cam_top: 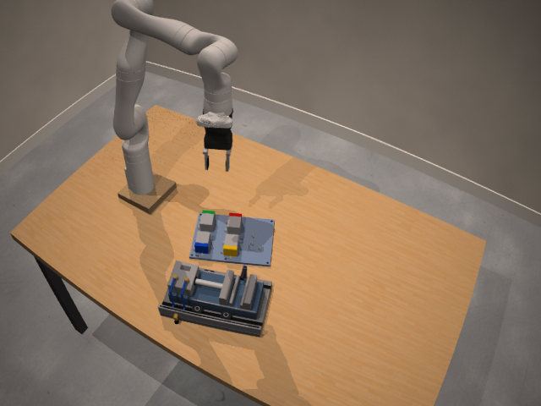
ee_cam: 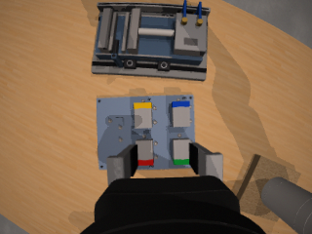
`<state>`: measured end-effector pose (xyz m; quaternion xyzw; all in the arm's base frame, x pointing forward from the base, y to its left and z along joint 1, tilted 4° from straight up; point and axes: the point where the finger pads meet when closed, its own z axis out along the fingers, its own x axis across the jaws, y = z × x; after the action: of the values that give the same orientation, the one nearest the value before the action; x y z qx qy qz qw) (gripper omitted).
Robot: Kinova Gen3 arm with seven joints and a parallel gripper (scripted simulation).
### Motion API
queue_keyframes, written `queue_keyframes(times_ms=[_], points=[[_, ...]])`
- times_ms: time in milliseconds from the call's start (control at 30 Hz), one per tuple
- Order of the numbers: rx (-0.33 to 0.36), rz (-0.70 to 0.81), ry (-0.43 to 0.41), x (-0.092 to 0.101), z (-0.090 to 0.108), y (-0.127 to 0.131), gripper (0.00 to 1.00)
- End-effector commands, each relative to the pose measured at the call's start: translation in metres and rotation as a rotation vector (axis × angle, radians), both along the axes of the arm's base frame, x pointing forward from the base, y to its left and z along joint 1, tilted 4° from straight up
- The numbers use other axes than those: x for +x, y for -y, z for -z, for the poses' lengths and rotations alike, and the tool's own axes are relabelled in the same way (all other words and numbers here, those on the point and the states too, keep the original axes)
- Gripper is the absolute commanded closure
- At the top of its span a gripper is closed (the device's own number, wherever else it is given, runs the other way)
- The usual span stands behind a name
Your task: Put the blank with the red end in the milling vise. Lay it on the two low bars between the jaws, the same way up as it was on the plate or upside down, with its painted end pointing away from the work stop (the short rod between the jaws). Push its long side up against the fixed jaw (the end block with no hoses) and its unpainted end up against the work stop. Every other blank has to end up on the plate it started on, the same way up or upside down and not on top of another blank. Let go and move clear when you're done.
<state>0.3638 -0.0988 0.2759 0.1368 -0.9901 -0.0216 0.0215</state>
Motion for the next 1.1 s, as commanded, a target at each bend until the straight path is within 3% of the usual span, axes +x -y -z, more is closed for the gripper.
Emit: queue_keyframes(times_ms=[0, 667, 1067], points=[[0.0, 0.0, 0.002, 0.0, 0.0, 0.0, 0.0], [0.0, 0.0, 0.002, -0.001, 0.001, 0.001, 0.0], [0.0, 0.0, 0.002, -0.02, -0.002, -0.042, 0.0]])
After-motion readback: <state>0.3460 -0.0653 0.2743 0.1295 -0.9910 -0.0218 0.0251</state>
